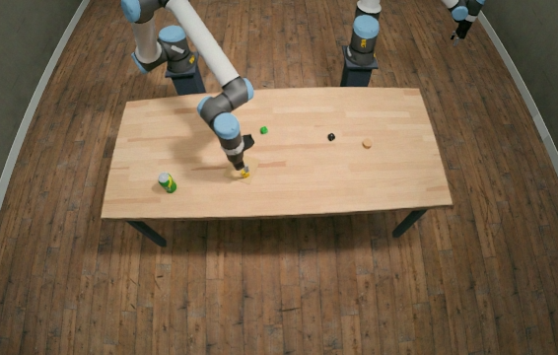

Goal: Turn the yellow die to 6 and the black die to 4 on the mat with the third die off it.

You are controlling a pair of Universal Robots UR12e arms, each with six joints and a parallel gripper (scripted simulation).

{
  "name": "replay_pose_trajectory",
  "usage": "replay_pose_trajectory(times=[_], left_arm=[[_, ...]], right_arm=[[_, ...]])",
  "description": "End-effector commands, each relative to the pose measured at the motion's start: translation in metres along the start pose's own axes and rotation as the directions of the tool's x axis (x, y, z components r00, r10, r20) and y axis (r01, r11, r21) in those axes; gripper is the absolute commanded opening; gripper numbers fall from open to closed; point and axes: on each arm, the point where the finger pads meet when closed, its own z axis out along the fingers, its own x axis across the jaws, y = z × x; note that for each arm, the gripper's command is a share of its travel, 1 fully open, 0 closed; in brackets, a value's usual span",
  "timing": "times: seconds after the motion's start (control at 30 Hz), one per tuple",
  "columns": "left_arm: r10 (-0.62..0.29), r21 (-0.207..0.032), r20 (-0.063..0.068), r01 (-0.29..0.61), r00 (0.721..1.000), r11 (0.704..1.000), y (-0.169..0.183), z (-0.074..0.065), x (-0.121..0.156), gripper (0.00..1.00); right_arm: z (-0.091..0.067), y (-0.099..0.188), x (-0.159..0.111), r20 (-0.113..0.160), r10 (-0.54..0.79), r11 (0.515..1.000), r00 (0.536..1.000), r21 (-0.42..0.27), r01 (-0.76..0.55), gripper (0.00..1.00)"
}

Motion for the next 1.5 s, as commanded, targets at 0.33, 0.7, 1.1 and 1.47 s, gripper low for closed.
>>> replay_pose_trajectory(times=[0.33, 0.7, 1.1, 1.47], left_arm=[[0.000, -0.002, 0.000, 0.000, 1.000, 1.000, 0.001, -0.001, 0.000, 1.00], [0.000, -0.002, 0.000, 0.000, 1.000, 1.000, 0.001, -0.001, 0.000, 1.00], [0.000, -0.002, 0.000, 0.000, 1.000, 1.000, 0.001, -0.001, 0.000, 1.00], [0.000, -0.002, 0.000, 0.000, 1.000, 1.000, 0.001, -0.001, 0.000, 1.00]], right_arm=[[-0.002, -0.003, 0.001, -0.002, -0.019, 1.000, 1.000, 0.000, 0.019, 1.00], [-0.002, -0.022, 0.005, -0.002, -0.150, 0.989, 0.989, 0.000, 0.150, 1.00], [-0.003, -0.060, 0.012, -0.002, -0.403, 0.915, 0.915, -0.001, 0.403, 1.00], [-0.005, -0.109, 0.019, -0.002, -0.692, 0.722, 0.722, -0.001, 0.692, 1.00]])
